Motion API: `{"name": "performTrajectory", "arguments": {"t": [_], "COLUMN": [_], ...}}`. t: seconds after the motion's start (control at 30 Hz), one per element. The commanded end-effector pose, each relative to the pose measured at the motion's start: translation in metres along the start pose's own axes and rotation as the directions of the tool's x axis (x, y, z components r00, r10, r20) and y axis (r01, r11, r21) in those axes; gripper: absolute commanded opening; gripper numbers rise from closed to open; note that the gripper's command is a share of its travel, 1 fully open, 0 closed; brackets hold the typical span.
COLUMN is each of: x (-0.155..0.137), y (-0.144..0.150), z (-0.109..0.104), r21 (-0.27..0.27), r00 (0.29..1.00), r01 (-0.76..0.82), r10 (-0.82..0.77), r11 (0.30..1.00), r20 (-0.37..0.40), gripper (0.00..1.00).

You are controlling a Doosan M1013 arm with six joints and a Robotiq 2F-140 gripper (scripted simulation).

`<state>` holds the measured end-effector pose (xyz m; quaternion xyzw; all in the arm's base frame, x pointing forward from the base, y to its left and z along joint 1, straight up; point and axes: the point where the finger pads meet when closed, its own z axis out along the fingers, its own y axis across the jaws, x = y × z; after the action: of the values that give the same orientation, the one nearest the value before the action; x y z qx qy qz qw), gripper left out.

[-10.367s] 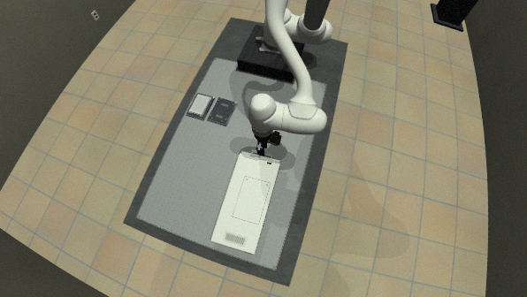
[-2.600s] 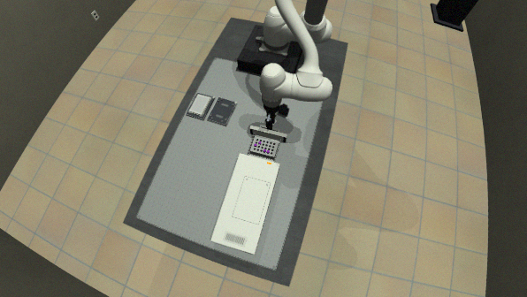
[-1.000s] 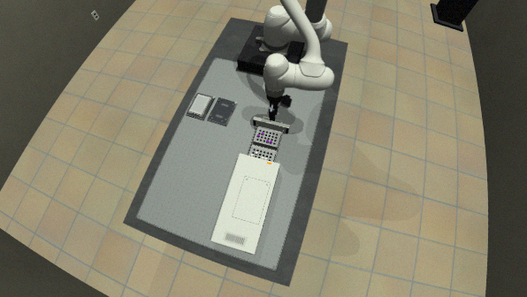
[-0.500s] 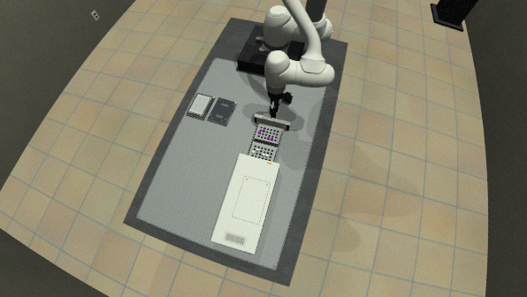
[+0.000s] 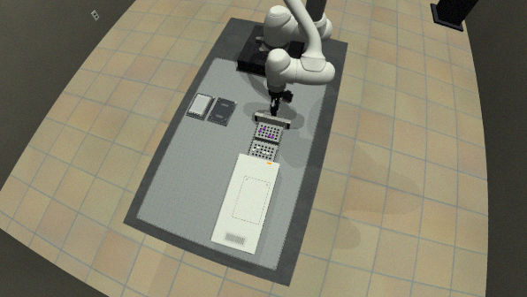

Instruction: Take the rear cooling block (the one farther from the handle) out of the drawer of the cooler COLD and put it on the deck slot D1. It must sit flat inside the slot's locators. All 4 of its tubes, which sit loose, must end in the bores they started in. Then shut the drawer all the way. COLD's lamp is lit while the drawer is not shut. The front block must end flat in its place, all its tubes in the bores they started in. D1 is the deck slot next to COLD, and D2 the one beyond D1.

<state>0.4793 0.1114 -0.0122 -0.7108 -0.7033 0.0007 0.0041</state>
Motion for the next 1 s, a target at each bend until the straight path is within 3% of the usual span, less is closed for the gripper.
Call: {"name": "performTrajectory", "arguments": {"t": [0.0,0.97], "x": [0.0002,0.0002], "y": [0.0002,-0.0088], "z": [-0.0004,-0.0004], "r21": [-0.001,-0.001], "r00": [1.000,1.000], "r01": [0.000,0.000], "r10": [0.000,0.000], "r11": [1.000,1.000], "r20": [-0.001,-0.001], "gripper": [0.34,0.34]}}
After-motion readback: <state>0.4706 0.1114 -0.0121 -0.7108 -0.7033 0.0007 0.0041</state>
